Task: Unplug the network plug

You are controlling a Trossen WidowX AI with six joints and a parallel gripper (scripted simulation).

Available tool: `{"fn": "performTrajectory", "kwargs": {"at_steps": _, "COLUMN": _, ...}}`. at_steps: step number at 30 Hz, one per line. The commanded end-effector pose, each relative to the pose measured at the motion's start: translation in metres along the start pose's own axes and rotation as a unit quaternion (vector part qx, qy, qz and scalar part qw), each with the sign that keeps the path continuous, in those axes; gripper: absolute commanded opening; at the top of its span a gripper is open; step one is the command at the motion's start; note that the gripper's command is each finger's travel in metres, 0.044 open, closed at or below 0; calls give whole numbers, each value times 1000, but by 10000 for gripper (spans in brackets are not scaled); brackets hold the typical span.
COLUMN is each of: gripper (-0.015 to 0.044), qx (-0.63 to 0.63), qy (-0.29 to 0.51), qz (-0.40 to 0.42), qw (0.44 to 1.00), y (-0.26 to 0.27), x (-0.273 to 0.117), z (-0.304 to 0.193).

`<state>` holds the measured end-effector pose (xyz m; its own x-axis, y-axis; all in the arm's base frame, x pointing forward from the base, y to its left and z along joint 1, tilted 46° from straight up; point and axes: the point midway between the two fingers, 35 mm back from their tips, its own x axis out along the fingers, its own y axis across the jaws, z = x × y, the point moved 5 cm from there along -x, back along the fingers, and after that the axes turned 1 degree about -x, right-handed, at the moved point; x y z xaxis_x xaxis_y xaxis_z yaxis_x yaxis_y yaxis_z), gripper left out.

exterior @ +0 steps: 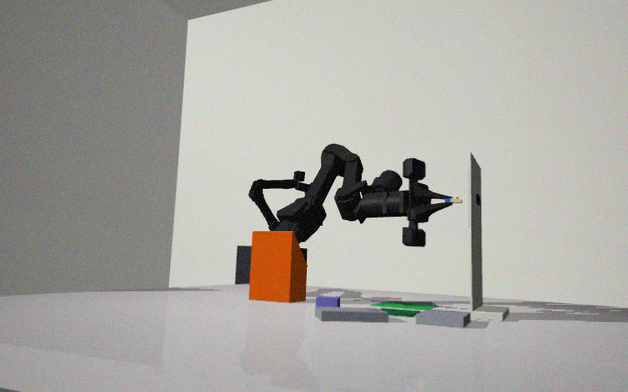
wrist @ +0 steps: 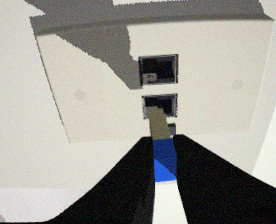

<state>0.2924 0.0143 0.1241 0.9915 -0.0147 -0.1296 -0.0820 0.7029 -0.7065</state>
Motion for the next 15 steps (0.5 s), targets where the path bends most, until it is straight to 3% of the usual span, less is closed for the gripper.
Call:
{"fn": "performTrajectory", "kwargs": {"at_steps": 1, "gripper": 0, "qx": -2, "qy": 3, "qz": 3, "qw": 1000, "y": 1, "x": -3, "z": -2}}
{"fn": "performTrajectory", "kwargs": {"at_steps": 15, "gripper": 0, "qx": -2, "qy": 3, "qz": 3, "qw": 1000, "y": 1, "x": -9, "z": -1}}
